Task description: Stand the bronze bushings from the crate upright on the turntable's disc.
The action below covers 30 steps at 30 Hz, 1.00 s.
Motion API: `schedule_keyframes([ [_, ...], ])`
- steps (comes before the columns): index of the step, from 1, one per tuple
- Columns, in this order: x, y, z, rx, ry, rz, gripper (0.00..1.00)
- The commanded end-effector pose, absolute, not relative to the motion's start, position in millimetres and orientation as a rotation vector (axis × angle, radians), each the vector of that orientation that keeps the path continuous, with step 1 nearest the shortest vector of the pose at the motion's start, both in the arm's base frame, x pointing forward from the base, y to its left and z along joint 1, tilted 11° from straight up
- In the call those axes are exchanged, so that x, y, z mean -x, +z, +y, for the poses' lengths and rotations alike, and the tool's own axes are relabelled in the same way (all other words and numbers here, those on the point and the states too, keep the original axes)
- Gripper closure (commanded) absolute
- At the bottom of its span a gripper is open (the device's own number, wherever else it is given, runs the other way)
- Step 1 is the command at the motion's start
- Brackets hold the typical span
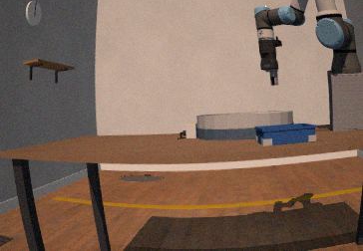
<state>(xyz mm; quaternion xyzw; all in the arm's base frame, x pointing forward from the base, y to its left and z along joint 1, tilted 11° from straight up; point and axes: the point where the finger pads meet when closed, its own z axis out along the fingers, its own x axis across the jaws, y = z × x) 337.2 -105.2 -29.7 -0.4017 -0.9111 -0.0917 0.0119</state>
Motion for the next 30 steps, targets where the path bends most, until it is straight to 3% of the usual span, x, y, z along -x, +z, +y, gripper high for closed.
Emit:
schedule_keyframes([
  [1, -336.4, -29.9, -104.9, 1.256, -0.287, -2.84, 0.61],
  [5, -336.4, -29.9, -104.9, 1.256, -0.287, -2.84, 0.61],
  [6, -336.4, -29.9, -104.8, 1.256, -0.287, -2.84, 0.24],
  [17, -335.6, -31.6, -85.2, 1.253, -0.287, -2.841, 0.24],
  [30, -326.9, -42.6, 17.2, 1.251, -0.288, -2.837, 0.24],
])
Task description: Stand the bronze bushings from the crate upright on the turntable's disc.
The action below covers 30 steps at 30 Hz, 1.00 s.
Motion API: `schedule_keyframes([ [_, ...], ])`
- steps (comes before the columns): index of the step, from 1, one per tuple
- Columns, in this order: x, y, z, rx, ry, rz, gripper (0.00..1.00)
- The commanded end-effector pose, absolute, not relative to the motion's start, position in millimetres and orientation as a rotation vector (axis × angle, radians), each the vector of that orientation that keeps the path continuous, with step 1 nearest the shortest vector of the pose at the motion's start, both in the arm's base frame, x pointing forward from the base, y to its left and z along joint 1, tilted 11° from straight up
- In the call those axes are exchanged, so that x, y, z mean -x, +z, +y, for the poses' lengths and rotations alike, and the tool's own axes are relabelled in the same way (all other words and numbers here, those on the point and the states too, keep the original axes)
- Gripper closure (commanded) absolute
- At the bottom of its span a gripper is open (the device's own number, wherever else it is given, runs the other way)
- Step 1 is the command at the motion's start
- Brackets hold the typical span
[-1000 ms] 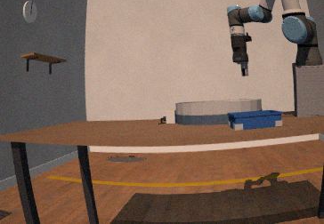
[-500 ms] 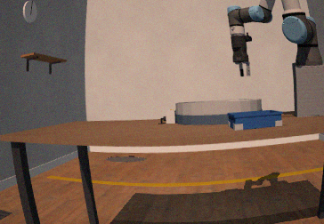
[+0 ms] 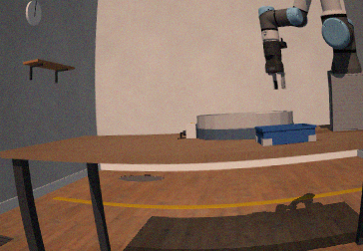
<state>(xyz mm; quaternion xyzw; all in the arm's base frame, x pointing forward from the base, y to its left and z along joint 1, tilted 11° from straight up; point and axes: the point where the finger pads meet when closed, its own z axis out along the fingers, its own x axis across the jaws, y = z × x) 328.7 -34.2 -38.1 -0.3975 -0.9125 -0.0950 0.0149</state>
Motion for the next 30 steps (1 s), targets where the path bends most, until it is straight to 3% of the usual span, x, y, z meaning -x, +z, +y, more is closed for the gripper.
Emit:
schedule_keyframes([
  [1, -326.0, -43.4, 25.3, 1.251, -0.288, -2.837, 0.24],
  [18, -320.4, -54.5, 152.4, 1.253, -0.288, -2.843, 0.24],
  [30, -317.0, -59.0, 197.9, 1.253, -0.288, -2.843, 0.24],
])
